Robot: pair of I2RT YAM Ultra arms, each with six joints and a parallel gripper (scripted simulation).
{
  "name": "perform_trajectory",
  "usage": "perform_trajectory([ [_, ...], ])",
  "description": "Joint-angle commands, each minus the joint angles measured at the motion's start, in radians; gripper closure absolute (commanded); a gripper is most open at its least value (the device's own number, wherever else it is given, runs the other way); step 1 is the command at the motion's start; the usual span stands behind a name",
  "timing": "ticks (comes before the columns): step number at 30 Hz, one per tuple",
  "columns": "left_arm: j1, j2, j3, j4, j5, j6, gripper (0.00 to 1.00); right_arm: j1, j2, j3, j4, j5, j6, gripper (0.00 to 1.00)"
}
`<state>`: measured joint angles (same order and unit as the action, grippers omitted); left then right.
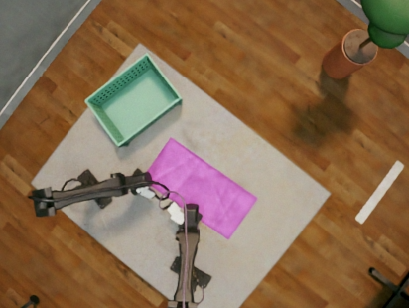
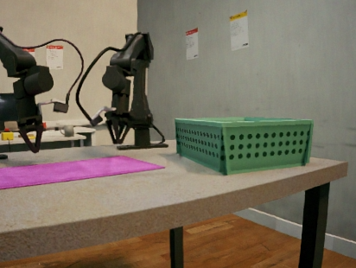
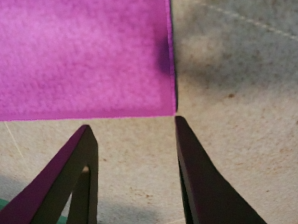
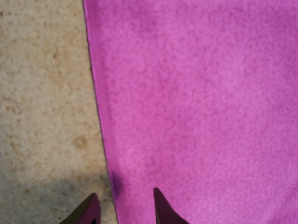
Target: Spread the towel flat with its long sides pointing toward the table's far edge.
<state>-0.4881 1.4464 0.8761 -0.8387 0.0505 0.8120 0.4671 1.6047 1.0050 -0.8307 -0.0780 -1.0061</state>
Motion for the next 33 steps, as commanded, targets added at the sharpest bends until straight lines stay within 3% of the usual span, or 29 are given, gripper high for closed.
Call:
perform_trajectory([
  [1, -0.007, 0.001, 0.027, -0.023, -0.007, 0.012, 0.66, 0.006, -0.027, 0.04, -0.03, 0.001, -0.015, 0.66],
  [11, -0.019, 0.023, -0.008, 0.004, -0.007, -0.008, 0.66, -0.017, 0.019, 0.041, 0.004, -0.003, -0.024, 0.66],
  [12, -0.016, 0.03, -0.042, 0.045, -0.007, -0.008, 0.66, -0.016, 0.031, -0.022, 0.035, -0.004, -0.024, 0.66],
  [14, -0.01, 0.032, -0.042, 0.047, -0.007, -0.008, 0.66, -0.009, 0.026, 0.006, 0.036, -0.003, -0.024, 0.66],
  [15, 0.008, 0.043, -0.071, 0.085, -0.002, 0.012, 0.66, 0.01, 0.038, -0.055, 0.073, 0.0, -0.003, 0.66],
  [18, 0.011, 0.062, -0.113, 0.144, 0.0, 0.015, 0.66, 0.019, 0.053, -0.094, 0.127, 0.005, 0.006, 0.66],
  [22, 0.001, 0.072, -0.114, 0.158, 0.0, 0.017, 0.66, 0.015, 0.034, -0.053, 0.133, 0.003, 0.008, 0.66],
  [23, 0.016, 0.084, -0.132, 0.186, 0.002, 0.02, 0.66, 0.012, 0.069, -0.108, 0.159, 0.003, 0.008, 0.66],
  [33, -0.014, 0.099, -0.131, 0.207, 0.001, -0.005, 0.66, -0.015, 0.088, -0.11, 0.182, -0.006, -0.022, 0.66],
])
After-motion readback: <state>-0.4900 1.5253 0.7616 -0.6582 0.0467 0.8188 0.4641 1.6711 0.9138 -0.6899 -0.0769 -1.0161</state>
